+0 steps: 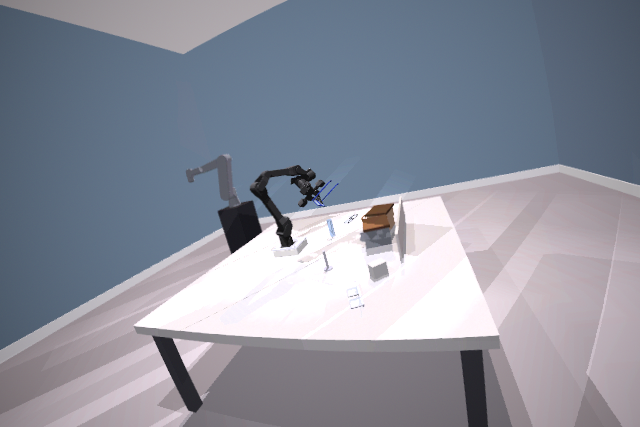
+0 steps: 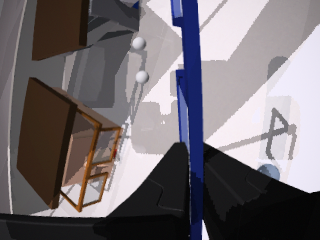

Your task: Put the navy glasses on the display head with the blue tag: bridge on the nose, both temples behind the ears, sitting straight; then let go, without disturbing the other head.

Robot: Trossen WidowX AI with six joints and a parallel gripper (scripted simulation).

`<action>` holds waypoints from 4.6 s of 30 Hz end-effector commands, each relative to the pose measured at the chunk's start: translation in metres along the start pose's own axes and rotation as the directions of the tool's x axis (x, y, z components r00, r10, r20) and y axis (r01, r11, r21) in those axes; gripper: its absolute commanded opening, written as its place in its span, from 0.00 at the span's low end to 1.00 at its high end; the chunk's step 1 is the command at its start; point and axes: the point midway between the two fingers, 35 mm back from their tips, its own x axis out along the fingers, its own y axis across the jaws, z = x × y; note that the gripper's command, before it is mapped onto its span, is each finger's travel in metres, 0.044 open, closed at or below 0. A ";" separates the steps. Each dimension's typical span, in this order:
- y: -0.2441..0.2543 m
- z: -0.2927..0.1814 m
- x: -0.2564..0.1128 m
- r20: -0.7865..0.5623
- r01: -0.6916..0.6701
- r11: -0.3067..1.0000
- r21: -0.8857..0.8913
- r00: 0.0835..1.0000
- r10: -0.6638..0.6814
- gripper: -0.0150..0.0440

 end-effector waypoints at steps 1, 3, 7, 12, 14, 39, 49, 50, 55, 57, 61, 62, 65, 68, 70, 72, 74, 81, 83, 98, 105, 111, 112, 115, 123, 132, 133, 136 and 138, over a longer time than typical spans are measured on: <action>-0.007 -0.004 -0.006 -0.022 -0.042 0.995 0.088 0.999 0.044 0.25; -0.011 -0.006 -0.009 -0.036 -0.059 0.989 0.134 0.997 0.064 0.25; -0.018 -0.011 -0.015 -0.067 -0.087 0.970 0.226 0.992 0.104 0.25; -0.027 -0.014 -0.021 -0.103 -0.105 0.940 0.325 0.984 0.146 0.25; -0.025 -0.014 -0.019 -0.093 -0.094 0.954 0.284 0.988 0.125 0.26; -0.024 -0.013 -0.017 -0.087 -0.085 0.958 0.275 0.990 0.112 0.25; -0.022 -0.002 0.004 -0.035 0.020 0.981 0.194 0.999 -0.013 0.25; -0.022 0.000 0.006 -0.031 0.032 0.982 0.186 0.999 -0.027 0.25; -0.021 0.006 0.017 -0.014 0.095 0.984 0.149 0.996 -0.094 0.25; -0.021 0.009 0.022 -0.009 0.120 0.983 0.136 0.993 -0.120 0.25; -0.020 0.015 0.030 -0.003 0.172 0.979 0.110 0.985 -0.172 0.25; -0.020 0.016 0.032 -0.003 0.184 0.977 0.104 0.983 -0.185 0.25; -0.020 0.021 0.039 -0.002 0.222 0.971 0.086 0.975 -0.223 0.25; -0.020 0.025 0.045 -0.004 0.259 0.963 0.069 0.966 -0.259 0.25; -0.020 0.029 0.049 -0.007 0.283 0.957 0.058 0.959 -0.283 0.25; -0.020 0.032 0.053 -0.011 0.306 0.951 0.048 0.952 -0.306 0.25; -0.020 0.035 0.057 -0.016 0.328 0.944 0.038 0.945 -0.328 0.25; -0.021 0.048 0.070 -0.043 0.400 0.917 0.004 0.916 -0.399 0.25; -0.021 0.051 0.074 -0.052 0.418 0.909 -0.005 0.907 -0.418 0.25; -0.025 0.082 0.100 -0.153 0.515 0.854 -0.069 0.841 -0.519 0.25; -0.028 0.097 0.111 -0.213 0.536 0.839 -0.094 0.812 -0.543 0.25; -0.031 0.112 0.120 -0.267 0.541 0.833 -0.112 0.791 -0.550 0.25; -0.032 0.114 0.121 -0.276 0.541 0.833 -0.115 0.788 -0.550 0.25; -0.033 0.116 0.123 -0.288 0.541 0.833 -0.118 0.784 -0.550 0.25; -0.039 0.113 0.131 -0.308 0.537 0.835 -0.117 0.780 -0.545 0.25; -0.045 0.110 0.140 -0.284 0.537 0.835 -0.117 0.788 -0.546 0.25; -0.046 0.110 0.141 -0.283 0.537 0.835 -0.117 0.788 -0.546 0.25; -0.048 0.108 0.144 -0.283 0.537 0.835 -0.117 0.788 -0.546 0.25; -0.049 0.107 0.146 -0.283 0.537 0.835 -0.117 0.788 -0.546 0.25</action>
